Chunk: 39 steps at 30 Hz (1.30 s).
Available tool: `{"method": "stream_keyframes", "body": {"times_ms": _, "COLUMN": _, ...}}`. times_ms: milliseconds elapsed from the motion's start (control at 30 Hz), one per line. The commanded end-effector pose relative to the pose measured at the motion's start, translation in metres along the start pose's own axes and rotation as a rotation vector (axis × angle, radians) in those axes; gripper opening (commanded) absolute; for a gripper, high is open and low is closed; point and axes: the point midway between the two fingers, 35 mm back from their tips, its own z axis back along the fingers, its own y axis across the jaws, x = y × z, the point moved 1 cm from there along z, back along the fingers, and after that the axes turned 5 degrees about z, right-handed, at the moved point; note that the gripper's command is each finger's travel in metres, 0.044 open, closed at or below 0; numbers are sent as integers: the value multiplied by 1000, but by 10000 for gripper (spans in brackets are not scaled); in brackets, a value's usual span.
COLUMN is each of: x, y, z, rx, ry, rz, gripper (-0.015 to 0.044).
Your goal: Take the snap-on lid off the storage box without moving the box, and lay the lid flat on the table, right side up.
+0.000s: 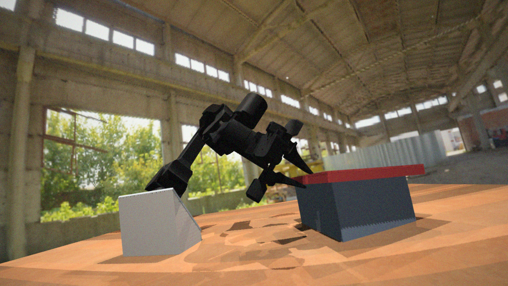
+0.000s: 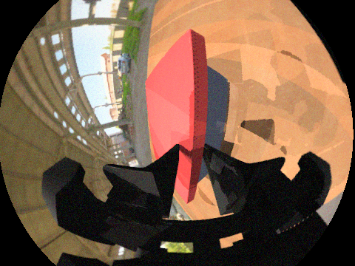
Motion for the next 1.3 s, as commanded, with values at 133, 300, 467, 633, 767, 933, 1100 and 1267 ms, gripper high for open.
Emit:
{"method": "stream_keyframes", "body": {"times_ms": 133, "x": 0, "y": 1, "z": -1, "rx": 0, "ry": -1, "rz": -3, "gripper": 0}}
{"method": "stream_keyframes", "body": {"times_ms": 300, "x": 0, "y": 1, "z": -1, "rx": 0, "ry": -1, "rz": -3, "gripper": 0}}
{"method": "stream_keyframes", "body": {"times_ms": 467, "x": 0, "y": 4, "z": 2, "rx": 5, "ry": -4, "rz": -1, "gripper": 0}}
{"method": "stream_keyframes", "body": {"times_ms": 633, "x": 1, "y": 9, "z": 6, "rx": 5, "ry": -4, "rz": -1, "gripper": 0}}
{"method": "stream_keyframes", "body": {"times_ms": 767, "x": 1, "y": 14, "z": 9, "rx": 5, "ry": -4, "rz": -1, "gripper": 0}}
{"method": "stream_keyframes", "body": {"times_ms": 933, "x": 2, "y": 20, "z": 12, "rx": 5, "ry": -4, "rz": 0, "gripper": 0}}
{"method": "stream_keyframes", "body": {"times_ms": 1100, "x": 2, "y": 26, "z": 15, "rx": 5, "ry": -5, "rz": 0, "gripper": 0}}
{"method": "stream_keyframes", "body": {"times_ms": 1267, "x": 3, "y": 32, "z": 18, "rx": 5, "ry": -5, "rz": 0, "gripper": 0}}
